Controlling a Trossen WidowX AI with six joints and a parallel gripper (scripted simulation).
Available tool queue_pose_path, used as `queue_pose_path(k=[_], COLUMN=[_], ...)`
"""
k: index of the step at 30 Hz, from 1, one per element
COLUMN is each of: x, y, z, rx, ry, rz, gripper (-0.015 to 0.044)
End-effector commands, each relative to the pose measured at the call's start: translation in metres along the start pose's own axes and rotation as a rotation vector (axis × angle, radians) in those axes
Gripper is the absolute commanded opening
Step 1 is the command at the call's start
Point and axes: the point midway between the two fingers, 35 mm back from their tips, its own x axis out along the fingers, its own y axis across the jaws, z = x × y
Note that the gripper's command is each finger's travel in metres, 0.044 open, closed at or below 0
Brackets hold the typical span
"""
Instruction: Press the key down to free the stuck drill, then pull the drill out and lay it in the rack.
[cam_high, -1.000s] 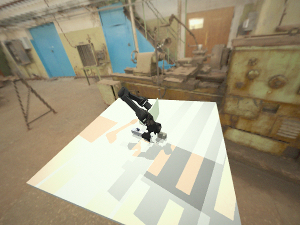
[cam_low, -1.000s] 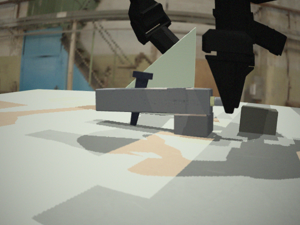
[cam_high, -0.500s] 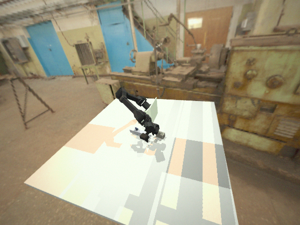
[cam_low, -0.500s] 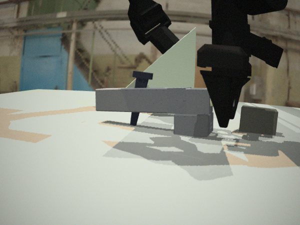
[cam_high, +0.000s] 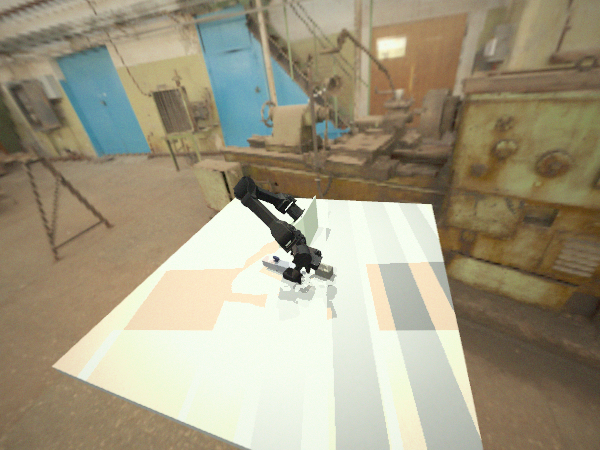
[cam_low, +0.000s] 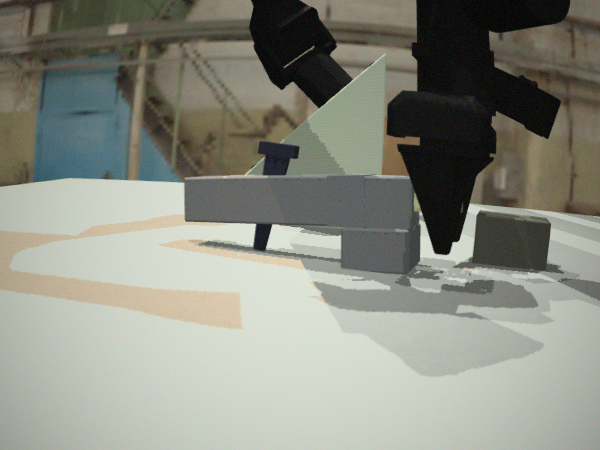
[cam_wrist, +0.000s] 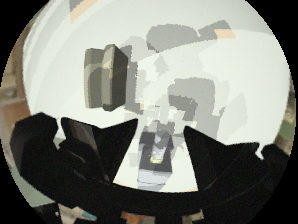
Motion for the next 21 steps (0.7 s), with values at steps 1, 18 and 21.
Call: queue_pose_path(k=[1,18,21], x=[-0.0001,-0.0004,-0.0006], y=[-0.0001,0.0005,0.0008], z=[0.0001,0.0026,0.0055], rx=[0.000,-0.005,-0.009], ry=[0.000,0.005,0.008], rz=[0.000,0.002,0.004], gripper=[0.0204,0.0000,0.0000])
